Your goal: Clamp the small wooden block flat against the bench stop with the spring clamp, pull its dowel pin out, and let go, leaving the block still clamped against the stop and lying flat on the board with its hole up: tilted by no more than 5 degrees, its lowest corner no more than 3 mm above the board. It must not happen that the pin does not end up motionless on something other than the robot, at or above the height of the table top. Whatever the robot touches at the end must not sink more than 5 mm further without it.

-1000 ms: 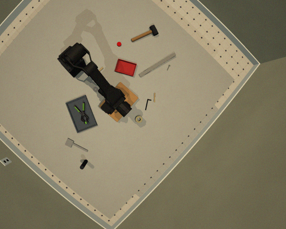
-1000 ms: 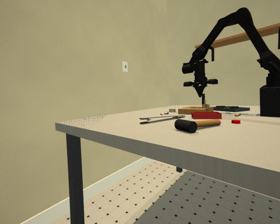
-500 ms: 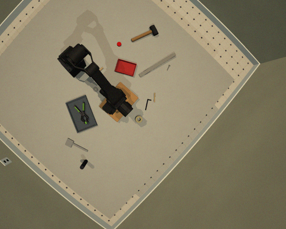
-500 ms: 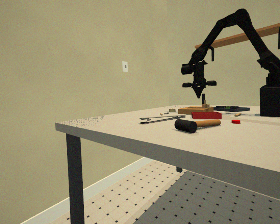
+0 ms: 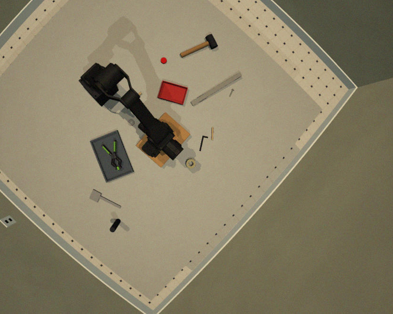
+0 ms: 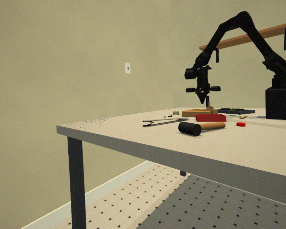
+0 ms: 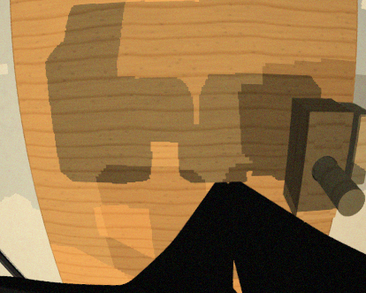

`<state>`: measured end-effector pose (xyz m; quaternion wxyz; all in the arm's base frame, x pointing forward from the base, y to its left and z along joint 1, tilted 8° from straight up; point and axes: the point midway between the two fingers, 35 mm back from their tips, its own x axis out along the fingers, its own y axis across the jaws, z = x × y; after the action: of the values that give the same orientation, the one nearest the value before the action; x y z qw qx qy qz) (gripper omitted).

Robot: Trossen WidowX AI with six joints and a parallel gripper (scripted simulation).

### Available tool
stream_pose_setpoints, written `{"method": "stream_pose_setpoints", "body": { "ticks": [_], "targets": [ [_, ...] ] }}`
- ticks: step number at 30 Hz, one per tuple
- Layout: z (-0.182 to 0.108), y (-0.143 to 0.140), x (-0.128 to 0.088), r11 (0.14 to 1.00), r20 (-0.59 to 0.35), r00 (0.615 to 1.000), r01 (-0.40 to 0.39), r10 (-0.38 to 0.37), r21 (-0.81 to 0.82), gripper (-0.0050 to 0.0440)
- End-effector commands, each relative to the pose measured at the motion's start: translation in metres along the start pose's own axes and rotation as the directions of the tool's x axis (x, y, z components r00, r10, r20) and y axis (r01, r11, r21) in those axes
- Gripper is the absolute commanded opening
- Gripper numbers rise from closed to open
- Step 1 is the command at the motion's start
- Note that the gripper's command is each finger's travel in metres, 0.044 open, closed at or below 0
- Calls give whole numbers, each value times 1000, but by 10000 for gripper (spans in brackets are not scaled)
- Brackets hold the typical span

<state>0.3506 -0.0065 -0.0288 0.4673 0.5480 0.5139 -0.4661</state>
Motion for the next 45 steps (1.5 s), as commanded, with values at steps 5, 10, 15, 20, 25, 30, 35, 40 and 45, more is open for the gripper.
{"method": "stream_pose_setpoints", "body": {
  "ticks": [5,10,15,20,25,30,35,40,45],
  "targets": [
    [0,-6,15,1000,-3,1000,21,-21,4,0],
    [0,-6,23,1000,-3,1000,21,-21,4,0],
    [0,-7,31,1000,-3,1000,21,-21,4,0],
    [0,-7,34,1000,-3,1000,21,-21,4,0],
    [0,-13,30,1000,-3,1000,21,-21,4,0],
    [0,-26,28,1000,-3,1000,21,-21,4,0],
    [0,-35,28,1000,-3,1000,21,-21,4,0],
    [0,-17,30,1000,-3,1000,21,-21,4,0],
    [0,-12,30,1000,-3,1000,21,-21,4,0]
  ]
}}
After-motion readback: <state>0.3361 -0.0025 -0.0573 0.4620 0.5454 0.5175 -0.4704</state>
